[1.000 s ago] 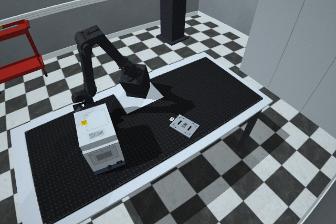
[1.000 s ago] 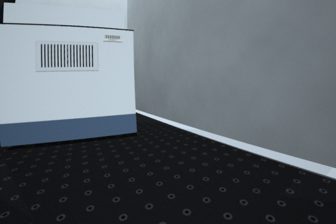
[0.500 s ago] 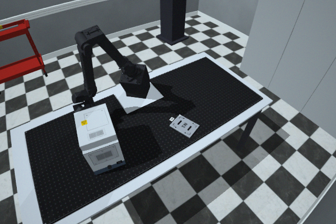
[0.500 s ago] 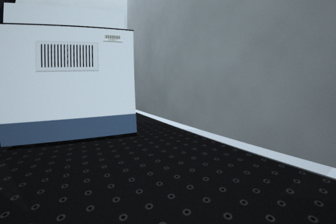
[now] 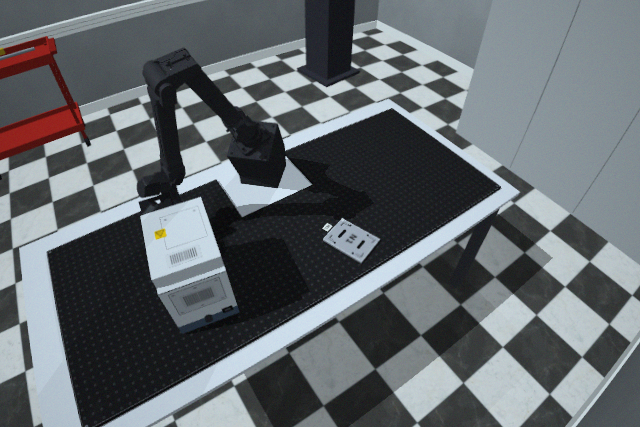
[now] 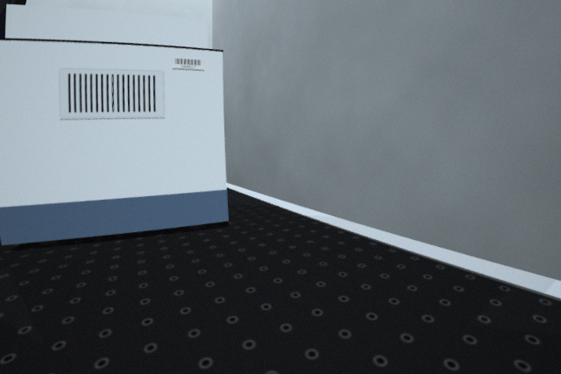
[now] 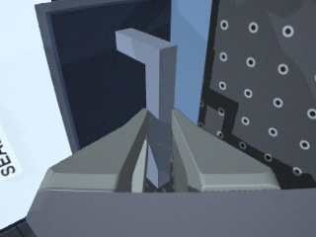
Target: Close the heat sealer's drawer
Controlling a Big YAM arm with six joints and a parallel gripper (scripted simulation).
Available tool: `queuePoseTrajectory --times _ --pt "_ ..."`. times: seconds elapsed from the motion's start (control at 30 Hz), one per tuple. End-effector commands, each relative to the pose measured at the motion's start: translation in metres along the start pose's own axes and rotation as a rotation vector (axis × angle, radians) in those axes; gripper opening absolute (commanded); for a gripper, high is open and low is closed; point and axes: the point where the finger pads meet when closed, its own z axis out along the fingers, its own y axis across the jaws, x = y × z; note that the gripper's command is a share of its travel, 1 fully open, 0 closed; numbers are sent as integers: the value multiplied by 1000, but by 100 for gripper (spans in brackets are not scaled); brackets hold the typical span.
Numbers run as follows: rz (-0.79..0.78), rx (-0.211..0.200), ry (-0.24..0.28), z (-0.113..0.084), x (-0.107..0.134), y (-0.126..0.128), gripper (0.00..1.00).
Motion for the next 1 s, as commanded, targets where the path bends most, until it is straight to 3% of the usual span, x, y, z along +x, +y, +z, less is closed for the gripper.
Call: queuePoseTrajectory --times 0.0,0.97 --pt "13 10 9 5 7 1 0" --pt "7 8 6 8 3 4 0"
